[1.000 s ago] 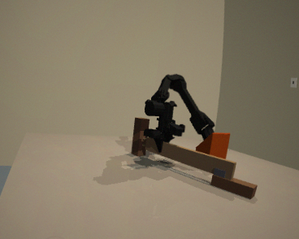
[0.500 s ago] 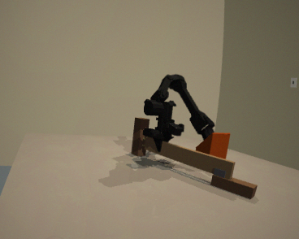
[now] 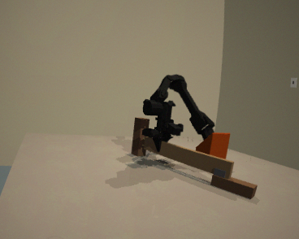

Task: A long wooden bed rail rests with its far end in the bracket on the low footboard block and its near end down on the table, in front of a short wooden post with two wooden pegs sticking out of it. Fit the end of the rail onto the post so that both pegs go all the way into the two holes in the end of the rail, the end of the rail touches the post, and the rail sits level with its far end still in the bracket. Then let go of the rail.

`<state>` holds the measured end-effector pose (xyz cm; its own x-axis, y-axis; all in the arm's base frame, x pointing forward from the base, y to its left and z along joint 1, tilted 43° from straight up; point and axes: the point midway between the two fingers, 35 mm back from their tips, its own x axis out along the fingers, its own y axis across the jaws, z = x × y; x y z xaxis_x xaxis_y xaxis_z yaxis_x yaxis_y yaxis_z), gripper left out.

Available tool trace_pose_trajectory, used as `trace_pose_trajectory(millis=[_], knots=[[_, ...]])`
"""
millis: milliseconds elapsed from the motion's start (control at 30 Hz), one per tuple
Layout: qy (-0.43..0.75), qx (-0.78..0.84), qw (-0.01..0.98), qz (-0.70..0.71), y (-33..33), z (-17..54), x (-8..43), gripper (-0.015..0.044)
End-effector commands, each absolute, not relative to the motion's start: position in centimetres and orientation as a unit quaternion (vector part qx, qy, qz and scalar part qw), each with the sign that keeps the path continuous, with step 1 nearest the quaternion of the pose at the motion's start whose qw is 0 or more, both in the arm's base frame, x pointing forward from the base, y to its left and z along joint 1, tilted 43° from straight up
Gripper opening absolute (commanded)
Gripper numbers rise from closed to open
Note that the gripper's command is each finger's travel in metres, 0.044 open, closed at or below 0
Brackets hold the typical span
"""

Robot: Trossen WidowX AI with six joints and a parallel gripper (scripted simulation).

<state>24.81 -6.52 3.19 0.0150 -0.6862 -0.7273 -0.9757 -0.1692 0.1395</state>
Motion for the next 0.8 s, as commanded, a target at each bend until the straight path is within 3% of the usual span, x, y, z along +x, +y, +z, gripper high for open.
trace_pose_trajectory(millis=[0,767], knots=[[0.608,-0.684,0.209,0.346,-6.64,3.47,24.93,0.0000],[0.608,-0.684,0.209,0.346,-7.06,4.03,25.09,0.0000]])
